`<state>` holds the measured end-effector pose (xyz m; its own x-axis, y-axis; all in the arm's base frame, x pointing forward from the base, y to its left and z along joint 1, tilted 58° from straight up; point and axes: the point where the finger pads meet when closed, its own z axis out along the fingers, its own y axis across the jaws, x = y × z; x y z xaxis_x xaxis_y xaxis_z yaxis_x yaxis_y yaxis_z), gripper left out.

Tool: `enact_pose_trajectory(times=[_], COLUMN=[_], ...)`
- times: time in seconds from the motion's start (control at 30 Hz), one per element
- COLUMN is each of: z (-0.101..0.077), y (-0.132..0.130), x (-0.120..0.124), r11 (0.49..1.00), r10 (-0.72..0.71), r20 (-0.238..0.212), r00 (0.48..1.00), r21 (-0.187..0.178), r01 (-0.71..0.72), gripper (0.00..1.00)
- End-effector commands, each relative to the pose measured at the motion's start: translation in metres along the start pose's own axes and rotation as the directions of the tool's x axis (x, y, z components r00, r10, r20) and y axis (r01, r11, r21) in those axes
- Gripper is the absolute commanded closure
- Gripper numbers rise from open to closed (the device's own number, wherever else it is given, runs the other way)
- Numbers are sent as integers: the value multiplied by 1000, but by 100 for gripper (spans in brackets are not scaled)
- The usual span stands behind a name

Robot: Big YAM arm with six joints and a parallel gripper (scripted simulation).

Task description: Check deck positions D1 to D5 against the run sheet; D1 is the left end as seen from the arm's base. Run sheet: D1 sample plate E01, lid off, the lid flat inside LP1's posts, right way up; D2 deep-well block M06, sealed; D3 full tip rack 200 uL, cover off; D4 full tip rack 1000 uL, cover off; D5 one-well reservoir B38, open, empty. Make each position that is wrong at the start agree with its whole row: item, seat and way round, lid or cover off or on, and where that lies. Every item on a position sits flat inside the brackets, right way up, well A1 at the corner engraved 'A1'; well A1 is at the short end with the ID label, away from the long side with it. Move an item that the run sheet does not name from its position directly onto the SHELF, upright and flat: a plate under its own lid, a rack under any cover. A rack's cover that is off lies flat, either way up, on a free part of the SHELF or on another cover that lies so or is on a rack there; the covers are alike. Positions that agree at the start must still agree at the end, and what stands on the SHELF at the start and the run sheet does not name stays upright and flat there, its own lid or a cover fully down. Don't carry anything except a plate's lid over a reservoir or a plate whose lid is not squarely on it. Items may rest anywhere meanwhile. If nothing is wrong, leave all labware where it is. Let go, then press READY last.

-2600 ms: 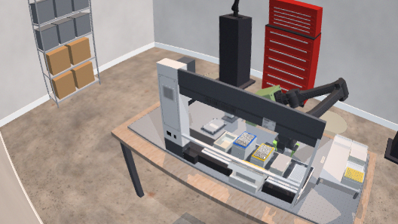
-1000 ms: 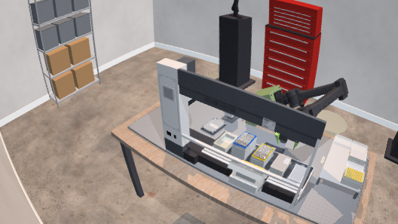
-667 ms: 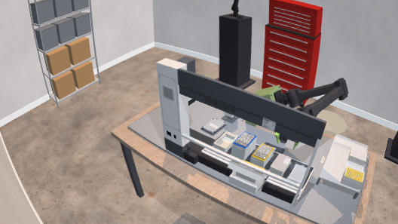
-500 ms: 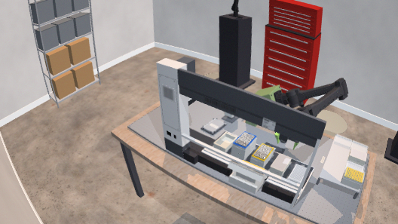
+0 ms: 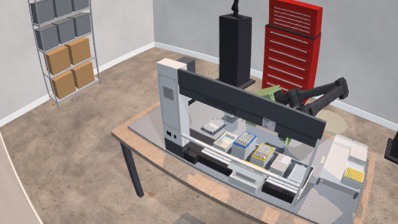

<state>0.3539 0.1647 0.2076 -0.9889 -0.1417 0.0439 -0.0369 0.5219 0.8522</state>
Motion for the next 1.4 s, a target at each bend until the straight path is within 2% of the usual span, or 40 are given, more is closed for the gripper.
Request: enact_pose_trajectory(times=[0.0, 0.4, 0.43, 0.47, 0.53, 0.6, 0.63, 0.7, 0.77, 0.9, 0.97, 1.0, 1.1, 1.17, 1.37], z=[-19, -15, -15, -23, -20, -20, -12, -12, -19, -18, -18, -15, -14, -14, -12], y=[5, 1, 1, 12, 5, 5, -4, -4, 5, 4, 4, 1, 0, 0, -2], x=[8, 60, 60, 50, 45, 45, 55, 55, 47, 49, 49, 65, 80, 80, 110], r11=[998, 960, 954, 957, 943, 943, 925, 909, 905, 869, 870, 847, 814, 814, 738], r10=[65, 282, 301, 289, 334, 334, 379, 416, 426, 494, 494, 532, 581, 581, 675], r20=[45, 41, 40, 61, 56, 56, 37, 37, 54, 51, 52, 36, 35, 35, 31], r00=[997, 959, 953, 955, 941, 941, 925, 909, 903, 868, 868, 846, 813, 813, 737], r21=[1, -8, -9, -11, -14, -14, -13, -15, -20, -23, -23, -19, -19, -19, -21], r01=[-65, -282, -301, -289, -333, -333, -379, -415, -425, -493, -493, -531, -581, -581, -674], gripper=[100, 100, 100, 100, 100, 100, 100, 100, 100, 100, 100, 100, 100, 100, 100])
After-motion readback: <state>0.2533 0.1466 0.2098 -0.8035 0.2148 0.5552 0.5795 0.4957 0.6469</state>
